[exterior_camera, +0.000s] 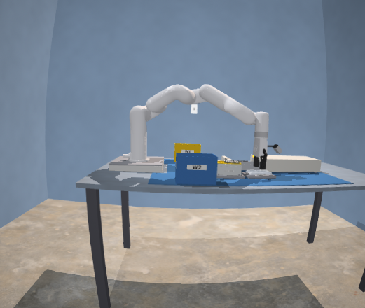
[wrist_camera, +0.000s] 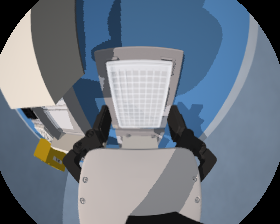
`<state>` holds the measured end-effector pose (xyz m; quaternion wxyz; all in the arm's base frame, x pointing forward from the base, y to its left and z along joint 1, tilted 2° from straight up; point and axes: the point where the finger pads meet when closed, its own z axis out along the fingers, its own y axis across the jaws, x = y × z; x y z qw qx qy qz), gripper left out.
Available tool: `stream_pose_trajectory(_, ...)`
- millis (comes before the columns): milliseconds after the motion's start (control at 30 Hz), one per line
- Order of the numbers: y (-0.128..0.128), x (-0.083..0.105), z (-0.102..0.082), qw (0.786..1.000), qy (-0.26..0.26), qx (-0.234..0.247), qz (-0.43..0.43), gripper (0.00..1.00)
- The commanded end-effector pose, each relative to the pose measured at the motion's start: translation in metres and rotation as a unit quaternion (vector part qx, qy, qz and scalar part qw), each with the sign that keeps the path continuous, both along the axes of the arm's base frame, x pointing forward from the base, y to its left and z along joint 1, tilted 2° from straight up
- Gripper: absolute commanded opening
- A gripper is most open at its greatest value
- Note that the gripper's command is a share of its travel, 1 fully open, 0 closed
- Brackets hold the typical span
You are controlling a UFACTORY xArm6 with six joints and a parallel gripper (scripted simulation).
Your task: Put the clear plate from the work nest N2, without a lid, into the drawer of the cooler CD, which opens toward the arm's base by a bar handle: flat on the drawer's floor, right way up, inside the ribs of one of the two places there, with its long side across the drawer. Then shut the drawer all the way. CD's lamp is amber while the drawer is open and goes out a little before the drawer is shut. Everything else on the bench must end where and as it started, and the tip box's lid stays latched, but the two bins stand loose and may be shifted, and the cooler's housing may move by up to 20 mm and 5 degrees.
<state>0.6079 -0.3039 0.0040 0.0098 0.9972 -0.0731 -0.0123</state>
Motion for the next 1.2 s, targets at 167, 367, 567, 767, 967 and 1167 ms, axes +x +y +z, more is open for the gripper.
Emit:
stream_pose_trajectory(167, -0.001, 0.002, 0.001, 1.0, -0.003, -0.001, 0.0, 1.0)
stream_pose_trajectory(367, -0.001, 0.002, 0.0, 1.0, -0.003, -0.001, 0.0, 1.0)
stream_pose_trajectory(567, -0.001, 0.002, -0.003, 1.0, -0.003, -0.001, 0.0, 1.0)
stream_pose_trajectory(767, -0.001, 0.002, -0.007, 1.0, -0.003, -0.001, 0.0, 1.0)
stream_pose_trajectory(967, -0.001, 0.002, -0.01, 1.0, -0.003, -0.001, 0.0, 1.0)
stream_pose_trajectory(1167, -0.001, 0.001, -0.014, 1.0, -0.003, -0.001, 0.0, 1.0)
